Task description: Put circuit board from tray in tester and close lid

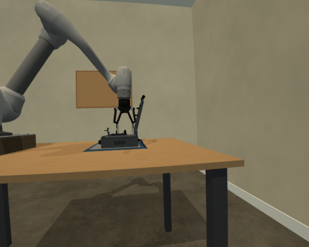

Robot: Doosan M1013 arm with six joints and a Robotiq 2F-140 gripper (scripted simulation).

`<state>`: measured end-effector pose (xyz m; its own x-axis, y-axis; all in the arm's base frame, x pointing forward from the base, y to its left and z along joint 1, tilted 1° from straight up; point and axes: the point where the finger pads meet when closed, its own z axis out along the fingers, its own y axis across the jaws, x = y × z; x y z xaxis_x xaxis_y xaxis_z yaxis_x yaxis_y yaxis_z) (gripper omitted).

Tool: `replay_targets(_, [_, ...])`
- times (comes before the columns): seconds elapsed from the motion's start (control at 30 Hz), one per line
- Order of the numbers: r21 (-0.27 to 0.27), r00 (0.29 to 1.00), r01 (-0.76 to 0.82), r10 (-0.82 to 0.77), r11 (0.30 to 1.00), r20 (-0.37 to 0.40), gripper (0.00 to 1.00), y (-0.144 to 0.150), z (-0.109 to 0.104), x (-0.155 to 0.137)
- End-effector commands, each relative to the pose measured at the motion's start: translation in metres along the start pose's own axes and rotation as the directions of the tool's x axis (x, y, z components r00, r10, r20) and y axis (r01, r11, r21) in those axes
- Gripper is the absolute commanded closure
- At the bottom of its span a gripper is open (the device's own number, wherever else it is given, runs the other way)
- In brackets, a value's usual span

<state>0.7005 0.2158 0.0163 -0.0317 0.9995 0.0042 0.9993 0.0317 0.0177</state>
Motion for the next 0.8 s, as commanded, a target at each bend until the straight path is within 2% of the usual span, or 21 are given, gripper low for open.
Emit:
replay_targets(0.0, [0.0,1.0,0.002,-0.002,1.0,0.004,0.42,-0.001,0.009,-0.001])
replay_targets(0.77, [0.0,1.0,0.002,-0.002,1.0,0.004,0.42,0.0,0.027,-0.001])
